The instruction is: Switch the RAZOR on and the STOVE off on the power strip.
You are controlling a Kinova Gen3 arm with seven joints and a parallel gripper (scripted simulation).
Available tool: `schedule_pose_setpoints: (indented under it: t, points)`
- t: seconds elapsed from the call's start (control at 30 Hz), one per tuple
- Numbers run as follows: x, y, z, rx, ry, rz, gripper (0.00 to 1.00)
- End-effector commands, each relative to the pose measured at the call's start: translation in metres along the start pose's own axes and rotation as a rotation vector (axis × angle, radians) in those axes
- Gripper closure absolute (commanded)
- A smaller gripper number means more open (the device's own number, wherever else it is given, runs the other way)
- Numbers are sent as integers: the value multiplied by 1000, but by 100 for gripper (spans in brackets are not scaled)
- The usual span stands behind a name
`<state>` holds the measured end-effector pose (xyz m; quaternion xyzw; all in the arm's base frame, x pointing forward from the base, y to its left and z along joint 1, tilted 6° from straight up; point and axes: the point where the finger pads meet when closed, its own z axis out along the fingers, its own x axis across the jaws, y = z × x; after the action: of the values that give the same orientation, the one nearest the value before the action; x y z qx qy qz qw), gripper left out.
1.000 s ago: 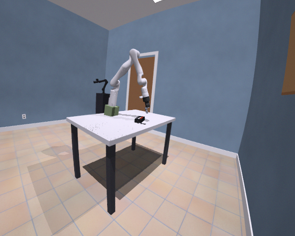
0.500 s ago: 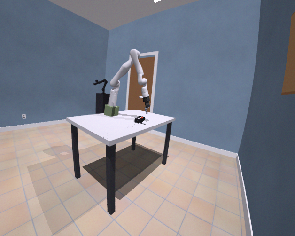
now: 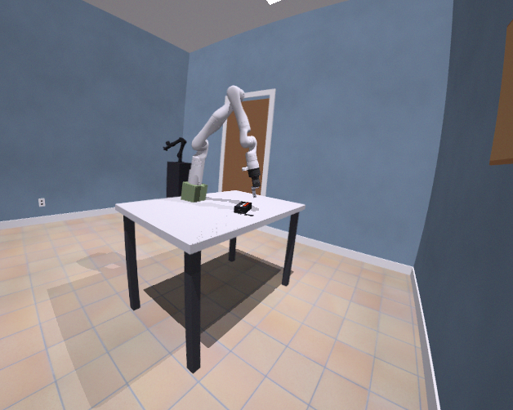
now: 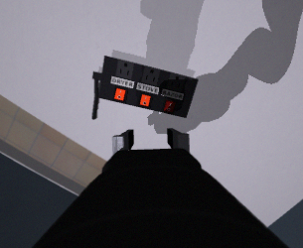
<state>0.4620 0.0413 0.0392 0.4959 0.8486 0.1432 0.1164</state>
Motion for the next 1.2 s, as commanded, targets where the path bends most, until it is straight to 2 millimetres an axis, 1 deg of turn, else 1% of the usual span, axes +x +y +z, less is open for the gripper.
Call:
schedule_pose_setpoints:
  t: [0.0,0.03,1.17]
  points:
    - [1,1,0,-2,0,-3,0]
    - [0,-1,0,10,-6,14,0]
    - [-4,-7,1,49,-17,63,0]
